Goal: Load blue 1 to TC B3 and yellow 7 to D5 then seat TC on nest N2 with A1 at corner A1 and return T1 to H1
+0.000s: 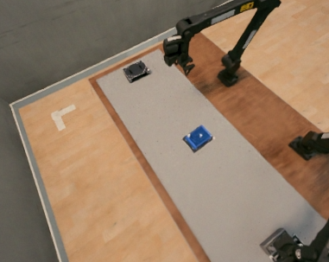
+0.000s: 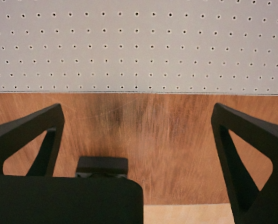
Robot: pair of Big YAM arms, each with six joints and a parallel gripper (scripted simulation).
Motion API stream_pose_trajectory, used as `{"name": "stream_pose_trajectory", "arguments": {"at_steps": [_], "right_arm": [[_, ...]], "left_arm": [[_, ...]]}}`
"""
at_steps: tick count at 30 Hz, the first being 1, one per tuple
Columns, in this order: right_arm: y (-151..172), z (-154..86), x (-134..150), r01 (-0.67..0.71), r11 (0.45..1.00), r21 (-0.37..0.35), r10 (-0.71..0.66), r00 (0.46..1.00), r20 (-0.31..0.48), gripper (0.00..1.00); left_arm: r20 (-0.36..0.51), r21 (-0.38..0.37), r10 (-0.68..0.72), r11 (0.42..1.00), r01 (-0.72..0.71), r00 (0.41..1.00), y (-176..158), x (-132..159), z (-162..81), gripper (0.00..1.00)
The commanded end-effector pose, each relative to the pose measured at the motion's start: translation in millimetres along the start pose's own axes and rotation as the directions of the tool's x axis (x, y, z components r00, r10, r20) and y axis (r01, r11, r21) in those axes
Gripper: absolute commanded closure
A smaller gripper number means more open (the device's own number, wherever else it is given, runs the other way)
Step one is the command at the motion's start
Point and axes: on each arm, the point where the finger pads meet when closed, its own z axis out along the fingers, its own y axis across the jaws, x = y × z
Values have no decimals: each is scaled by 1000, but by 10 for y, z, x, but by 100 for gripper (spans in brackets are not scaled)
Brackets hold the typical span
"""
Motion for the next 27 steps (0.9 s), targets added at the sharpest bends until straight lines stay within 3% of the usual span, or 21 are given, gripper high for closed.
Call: {"name": "stream_pose_trajectory", "arguments": {"at_steps": [1, 5, 12, 27], "right_arm": [[-13, -121, -85, -13, 1000, 8, 13, 999, 32, 0], [-13, -121, -85, -13, 1000, 8, 13, 999, 32, 0], [-13, -121, -85, -13, 1000, 8, 13, 999, 32, 0], [-13, -121, -85, -13, 1000, 8, 13, 999, 32, 0]], "left_arm": [[72, -31, -7, 999, 9, 997, 168, -146, -423, 92], [52, -23, -7, 1000, 8, 999, 171, -153, -320, 92], [71, -31, -7, 999, 9, 997, 167, -142, -483, 92], [69, -30, -7, 1000, 9, 998, 164, -137, -567, 92]]}}
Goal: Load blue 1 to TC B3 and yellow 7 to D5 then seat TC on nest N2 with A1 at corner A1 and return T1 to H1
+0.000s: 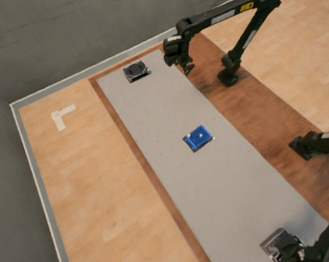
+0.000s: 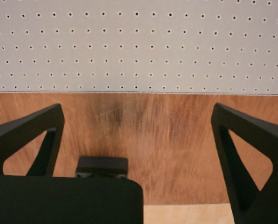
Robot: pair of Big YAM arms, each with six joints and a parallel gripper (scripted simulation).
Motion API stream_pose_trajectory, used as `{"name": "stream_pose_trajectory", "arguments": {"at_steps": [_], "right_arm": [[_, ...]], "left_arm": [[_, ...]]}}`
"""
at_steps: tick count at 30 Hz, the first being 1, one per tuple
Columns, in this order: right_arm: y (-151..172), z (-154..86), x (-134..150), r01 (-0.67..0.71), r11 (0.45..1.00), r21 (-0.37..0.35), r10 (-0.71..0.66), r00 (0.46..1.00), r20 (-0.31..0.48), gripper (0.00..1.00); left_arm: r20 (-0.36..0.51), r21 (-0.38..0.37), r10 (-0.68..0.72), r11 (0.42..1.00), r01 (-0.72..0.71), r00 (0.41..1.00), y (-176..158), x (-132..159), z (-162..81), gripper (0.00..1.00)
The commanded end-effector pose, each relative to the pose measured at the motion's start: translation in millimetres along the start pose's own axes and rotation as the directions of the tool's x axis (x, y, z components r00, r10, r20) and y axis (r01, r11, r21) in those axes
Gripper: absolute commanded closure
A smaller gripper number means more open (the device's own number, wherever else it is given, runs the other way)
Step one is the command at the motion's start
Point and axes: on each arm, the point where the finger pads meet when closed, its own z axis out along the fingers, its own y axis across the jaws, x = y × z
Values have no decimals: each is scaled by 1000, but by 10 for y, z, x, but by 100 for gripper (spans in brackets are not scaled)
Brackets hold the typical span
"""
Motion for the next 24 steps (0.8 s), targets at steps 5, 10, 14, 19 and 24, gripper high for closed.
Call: {"name": "stream_pose_trajectory", "arguments": {"at_steps": [5, 10, 14, 19, 24], "right_arm": [[-13, -121, -85, -13, 1000, 8, 13, 999, 32, 0], [-13, -121, -85, -13, 1000, 8, 13, 999, 32, 0], [-13, -121, -85, -13, 1000, 8, 13, 999, 32, 0], [-13, -121, -85, -13, 1000, 8, 13, 999, 32, 0], [-13, -121, -85, -13, 1000, 8, 13, 999, 32, 0]], "left_arm": [[70, -30, -7, 1000, 9, 998, 164, -136, -442, 92], [68, -29, -7, 1000, 9, 998, 164, -136, -447, 93], [67, -29, -7, 1000, 9, 998, 163, -135, -469, 93], [69, -30, -7, 1000, 9, 998, 162, -132, -515, 93], [71, -30, -7, 999, 9, 997, 160, -128, -562, 93]]}}
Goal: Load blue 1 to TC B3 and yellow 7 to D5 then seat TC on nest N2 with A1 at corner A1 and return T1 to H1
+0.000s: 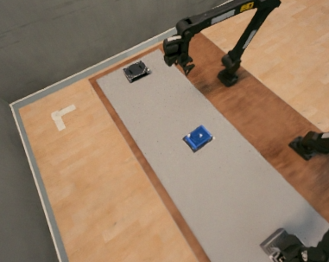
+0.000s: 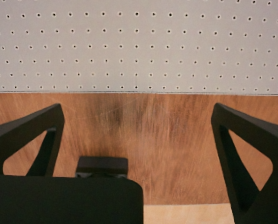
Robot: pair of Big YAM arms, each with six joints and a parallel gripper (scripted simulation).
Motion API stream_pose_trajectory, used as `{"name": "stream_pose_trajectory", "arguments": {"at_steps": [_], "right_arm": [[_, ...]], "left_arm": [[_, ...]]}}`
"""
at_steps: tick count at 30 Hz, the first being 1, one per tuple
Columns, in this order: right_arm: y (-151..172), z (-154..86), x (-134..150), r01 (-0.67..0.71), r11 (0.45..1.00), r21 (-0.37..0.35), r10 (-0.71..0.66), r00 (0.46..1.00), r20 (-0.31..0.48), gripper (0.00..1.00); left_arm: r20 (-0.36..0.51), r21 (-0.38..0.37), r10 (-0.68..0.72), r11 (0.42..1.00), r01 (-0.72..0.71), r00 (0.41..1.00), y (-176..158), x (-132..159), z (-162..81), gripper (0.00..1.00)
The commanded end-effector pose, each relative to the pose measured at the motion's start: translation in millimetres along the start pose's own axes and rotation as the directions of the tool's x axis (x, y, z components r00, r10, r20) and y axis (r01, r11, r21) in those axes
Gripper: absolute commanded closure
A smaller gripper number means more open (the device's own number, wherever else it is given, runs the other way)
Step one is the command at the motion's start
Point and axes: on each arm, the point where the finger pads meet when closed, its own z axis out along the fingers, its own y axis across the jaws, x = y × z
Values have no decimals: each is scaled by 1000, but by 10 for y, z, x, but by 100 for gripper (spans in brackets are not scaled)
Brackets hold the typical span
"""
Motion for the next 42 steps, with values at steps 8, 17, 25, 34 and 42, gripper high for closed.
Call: {"name": "stream_pose_trajectory", "arguments": {"at_steps": [8, 17, 25, 34, 42], "right_arm": [[-13, -121, -85, -13, 1000, 8, 13, 999, 32, 0], [-13, -121, -85, -13, 1000, 8, 13, 999, 32, 0], [-13, -121, -85, -13, 1000, 8, 13, 999, 32, 0], [-13, -121, -85, -13, 1000, 8, 13, 999, 32, 0], [-13, -121, -85, -13, 1000, 8, 13, 999, 32, 0]], "left_arm": [[64, -28, -7, 1000, 9, 998, 161, -128, -409, 93], [64, -28, -7, 1000, 9, 998, 160, -127, -441, 93], [62, -27, -7, 1000, 8, 998, 160, -128, -425, 93], [60, -26, -7, 1000, 8, 998, 162, -131, -401, 93], [61, -26, -7, 1000, 8, 998, 166, -140, -386, 93]]}}
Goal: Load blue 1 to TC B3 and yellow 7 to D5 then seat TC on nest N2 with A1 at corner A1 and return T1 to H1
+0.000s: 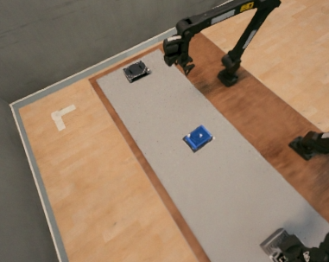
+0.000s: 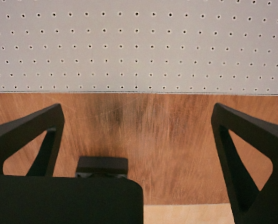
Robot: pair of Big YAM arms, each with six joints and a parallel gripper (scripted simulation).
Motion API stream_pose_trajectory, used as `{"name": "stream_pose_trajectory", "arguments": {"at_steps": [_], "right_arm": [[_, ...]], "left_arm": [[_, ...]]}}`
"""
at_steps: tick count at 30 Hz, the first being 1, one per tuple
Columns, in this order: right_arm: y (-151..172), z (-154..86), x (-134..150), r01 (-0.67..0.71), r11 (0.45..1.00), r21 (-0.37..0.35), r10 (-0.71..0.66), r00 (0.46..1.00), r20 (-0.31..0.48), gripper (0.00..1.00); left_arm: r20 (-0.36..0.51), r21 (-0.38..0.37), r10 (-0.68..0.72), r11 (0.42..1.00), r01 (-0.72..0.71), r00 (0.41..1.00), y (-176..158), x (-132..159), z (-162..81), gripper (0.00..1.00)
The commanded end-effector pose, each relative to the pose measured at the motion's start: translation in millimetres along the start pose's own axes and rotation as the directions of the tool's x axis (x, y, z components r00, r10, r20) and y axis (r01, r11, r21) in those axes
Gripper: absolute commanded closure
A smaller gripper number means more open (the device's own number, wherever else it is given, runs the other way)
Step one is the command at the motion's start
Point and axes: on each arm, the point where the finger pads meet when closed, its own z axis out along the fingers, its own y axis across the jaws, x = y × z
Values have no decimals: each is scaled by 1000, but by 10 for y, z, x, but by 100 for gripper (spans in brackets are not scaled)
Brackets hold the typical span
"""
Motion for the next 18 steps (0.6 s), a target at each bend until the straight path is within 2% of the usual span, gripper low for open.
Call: {"name": "stream_pose_trajectory", "arguments": {"at_steps": [1, 18], "right_arm": [[-13, -121, -85, -13, 1000, 8, 13, 999, 32, 0], [-13, -121, -85, -13, 1000, 8, 13, 999, 32, 0]], "left_arm": [[60, -26, -7, 1000, 8, 998, 165, -137, -288, 93], [70, -30, -7, 1000, 9, 998, 181, -174, -250, 93]]}}
